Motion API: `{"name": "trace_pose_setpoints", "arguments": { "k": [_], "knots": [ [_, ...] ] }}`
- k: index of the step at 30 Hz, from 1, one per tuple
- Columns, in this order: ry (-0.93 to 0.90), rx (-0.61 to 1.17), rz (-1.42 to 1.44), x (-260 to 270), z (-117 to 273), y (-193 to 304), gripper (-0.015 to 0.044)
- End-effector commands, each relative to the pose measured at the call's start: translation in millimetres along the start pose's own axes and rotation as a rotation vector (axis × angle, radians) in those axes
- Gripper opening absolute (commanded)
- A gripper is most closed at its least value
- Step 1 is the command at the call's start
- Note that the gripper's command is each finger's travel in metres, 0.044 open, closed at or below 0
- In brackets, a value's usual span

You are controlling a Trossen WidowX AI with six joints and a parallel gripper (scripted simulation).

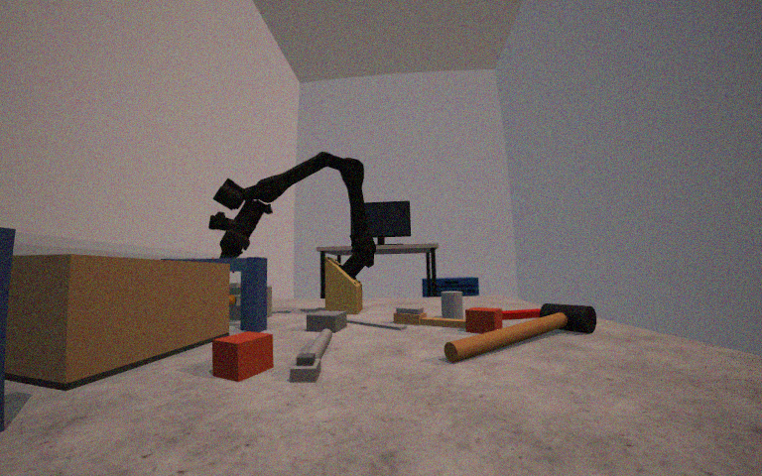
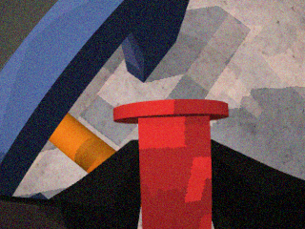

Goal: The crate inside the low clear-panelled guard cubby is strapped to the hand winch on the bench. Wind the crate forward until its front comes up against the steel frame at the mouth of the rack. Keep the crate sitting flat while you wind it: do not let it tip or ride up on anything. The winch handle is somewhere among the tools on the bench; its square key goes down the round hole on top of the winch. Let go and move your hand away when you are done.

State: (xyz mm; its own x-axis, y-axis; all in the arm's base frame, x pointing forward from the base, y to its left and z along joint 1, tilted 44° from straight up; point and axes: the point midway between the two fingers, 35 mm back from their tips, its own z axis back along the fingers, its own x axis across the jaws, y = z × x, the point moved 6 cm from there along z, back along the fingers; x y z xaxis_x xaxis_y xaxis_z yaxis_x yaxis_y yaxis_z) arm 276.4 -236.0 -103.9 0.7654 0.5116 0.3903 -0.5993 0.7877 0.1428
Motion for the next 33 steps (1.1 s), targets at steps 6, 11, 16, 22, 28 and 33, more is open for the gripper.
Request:
{"name": "trace_pose_setpoints", "arguments": {
  "k": [6,11,16,22,28,33],
  "knots": [
    [-0.024,0.027,-0.004,16,4,16,0.0],
    [-0.024,0.028,-0.004,20,7,22,0.0],
    [-0.025,0.028,-0.004,24,10,28,0.0],
    [-0.025,0.029,-0.005,28,14,35,0.0],
    [-0.025,0.03,-0.005,30,17,43,0.0],
    [-0.025,0.03,-0.005,32,20,49,0.0]
  ]
}}
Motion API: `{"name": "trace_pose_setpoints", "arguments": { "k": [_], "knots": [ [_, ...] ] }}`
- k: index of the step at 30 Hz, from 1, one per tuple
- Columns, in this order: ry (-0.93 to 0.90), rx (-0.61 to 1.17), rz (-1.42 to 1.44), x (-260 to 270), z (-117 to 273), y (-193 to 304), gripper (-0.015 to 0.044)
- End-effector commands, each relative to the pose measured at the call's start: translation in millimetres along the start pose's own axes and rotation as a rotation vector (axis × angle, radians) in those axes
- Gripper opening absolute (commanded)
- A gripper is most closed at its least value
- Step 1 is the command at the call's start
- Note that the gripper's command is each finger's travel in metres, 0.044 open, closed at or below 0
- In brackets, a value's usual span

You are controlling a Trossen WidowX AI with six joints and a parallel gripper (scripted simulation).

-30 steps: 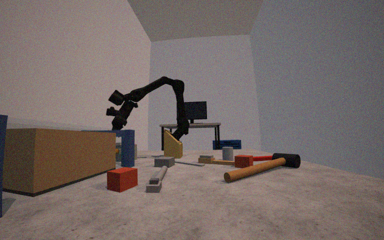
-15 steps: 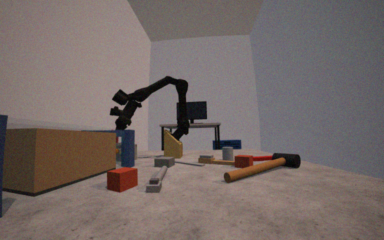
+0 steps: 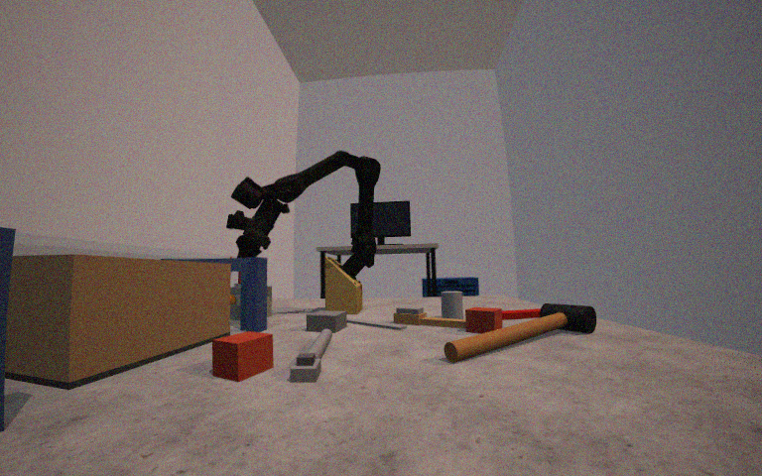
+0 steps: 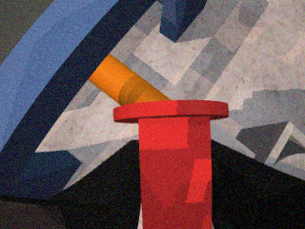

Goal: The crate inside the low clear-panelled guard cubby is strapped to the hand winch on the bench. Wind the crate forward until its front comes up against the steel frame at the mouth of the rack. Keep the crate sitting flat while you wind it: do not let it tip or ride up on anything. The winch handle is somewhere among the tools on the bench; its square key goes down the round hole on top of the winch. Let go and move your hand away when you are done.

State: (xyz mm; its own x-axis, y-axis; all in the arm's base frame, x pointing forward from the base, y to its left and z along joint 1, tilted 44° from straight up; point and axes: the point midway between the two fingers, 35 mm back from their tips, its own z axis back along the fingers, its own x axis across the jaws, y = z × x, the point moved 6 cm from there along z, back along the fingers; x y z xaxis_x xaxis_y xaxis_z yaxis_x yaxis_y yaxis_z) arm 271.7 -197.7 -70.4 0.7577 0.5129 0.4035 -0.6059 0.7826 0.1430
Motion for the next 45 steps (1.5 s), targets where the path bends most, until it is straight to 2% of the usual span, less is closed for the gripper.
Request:
{"name": "trace_pose_setpoints", "arguments": {
  "k": [1,45],
  "knots": [
    [-0.012,0.027,-0.013,4,3,13,0.0],
    [-0.01,0.031,-0.015,-5,31,71,0.0]
  ]
}}
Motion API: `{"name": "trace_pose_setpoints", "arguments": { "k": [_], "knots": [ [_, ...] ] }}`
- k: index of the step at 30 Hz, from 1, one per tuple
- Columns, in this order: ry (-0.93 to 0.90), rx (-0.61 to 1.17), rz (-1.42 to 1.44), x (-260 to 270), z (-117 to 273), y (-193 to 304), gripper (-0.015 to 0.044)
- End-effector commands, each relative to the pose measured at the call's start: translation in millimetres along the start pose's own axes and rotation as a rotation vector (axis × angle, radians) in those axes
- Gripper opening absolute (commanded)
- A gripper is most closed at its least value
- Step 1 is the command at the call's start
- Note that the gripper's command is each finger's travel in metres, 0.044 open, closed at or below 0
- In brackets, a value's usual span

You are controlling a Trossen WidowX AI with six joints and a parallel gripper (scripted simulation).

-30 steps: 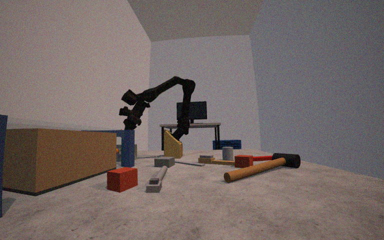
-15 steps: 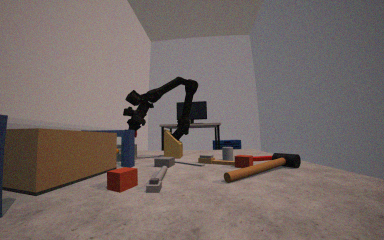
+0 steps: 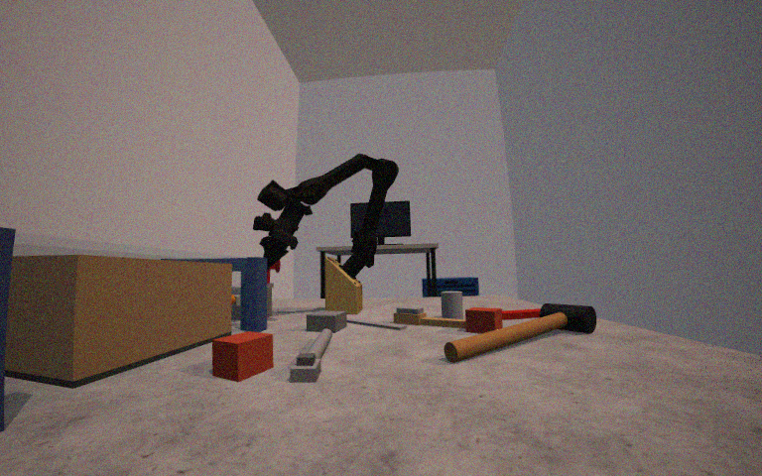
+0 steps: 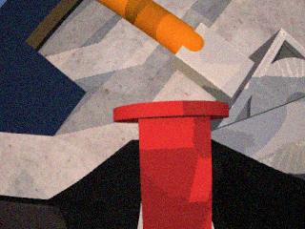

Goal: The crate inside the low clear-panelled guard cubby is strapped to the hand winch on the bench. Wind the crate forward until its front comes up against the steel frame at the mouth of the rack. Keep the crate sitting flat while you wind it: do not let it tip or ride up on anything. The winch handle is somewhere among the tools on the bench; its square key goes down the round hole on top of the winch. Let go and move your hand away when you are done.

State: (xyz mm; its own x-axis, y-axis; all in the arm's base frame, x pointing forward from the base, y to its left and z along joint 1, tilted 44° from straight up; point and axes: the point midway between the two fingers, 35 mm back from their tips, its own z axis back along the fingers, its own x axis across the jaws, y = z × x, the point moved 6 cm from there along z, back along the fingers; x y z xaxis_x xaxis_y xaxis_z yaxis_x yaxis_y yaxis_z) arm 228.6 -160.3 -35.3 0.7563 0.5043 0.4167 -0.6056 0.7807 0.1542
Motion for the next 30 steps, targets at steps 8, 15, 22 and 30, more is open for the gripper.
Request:
{"name": "trace_pose_setpoints", "arguments": {
  "k": [8,15,22,30],
  "knots": [
    [0.006,0.021,-0.012,-11,6,20,0.0],
    [0.007,0.021,-0.012,-17,10,27,0.0],
    [0.007,0.022,-0.013,-25,13,34,0.0],
    [0.008,0.022,-0.013,-34,17,42,0.0]
  ]
}}
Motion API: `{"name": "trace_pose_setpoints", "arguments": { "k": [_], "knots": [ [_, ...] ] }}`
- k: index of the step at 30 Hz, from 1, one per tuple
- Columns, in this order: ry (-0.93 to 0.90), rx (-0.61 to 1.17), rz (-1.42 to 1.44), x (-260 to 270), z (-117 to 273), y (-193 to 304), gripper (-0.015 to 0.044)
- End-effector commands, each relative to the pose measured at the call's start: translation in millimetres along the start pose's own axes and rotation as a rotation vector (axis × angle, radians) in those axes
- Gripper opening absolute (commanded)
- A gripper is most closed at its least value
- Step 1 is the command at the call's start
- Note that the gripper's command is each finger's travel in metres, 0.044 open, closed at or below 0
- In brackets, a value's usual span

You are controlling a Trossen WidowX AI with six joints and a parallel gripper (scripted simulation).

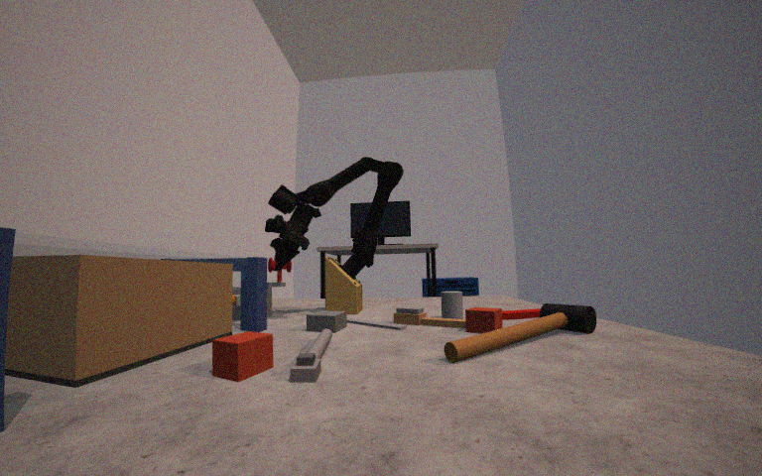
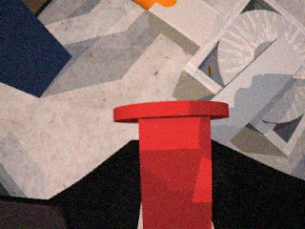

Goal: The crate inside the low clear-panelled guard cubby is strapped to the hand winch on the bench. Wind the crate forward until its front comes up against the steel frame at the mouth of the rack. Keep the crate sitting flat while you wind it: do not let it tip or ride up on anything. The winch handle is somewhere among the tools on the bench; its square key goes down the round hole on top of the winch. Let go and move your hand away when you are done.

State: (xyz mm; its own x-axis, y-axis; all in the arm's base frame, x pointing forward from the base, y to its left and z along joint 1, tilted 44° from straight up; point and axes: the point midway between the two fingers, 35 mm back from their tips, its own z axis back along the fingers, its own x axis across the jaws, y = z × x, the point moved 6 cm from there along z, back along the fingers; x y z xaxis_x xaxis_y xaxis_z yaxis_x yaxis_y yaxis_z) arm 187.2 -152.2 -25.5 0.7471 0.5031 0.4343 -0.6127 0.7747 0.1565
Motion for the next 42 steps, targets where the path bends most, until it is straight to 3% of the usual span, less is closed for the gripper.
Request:
{"name": "trace_pose_setpoints", "arguments": {
  "k": [1,42],
  "knots": [
    [0.027,0.016,-0.021,-11,1,10,0.0],
    [0.033,0.016,-0.022,-69,12,29,0.0]
  ]
}}
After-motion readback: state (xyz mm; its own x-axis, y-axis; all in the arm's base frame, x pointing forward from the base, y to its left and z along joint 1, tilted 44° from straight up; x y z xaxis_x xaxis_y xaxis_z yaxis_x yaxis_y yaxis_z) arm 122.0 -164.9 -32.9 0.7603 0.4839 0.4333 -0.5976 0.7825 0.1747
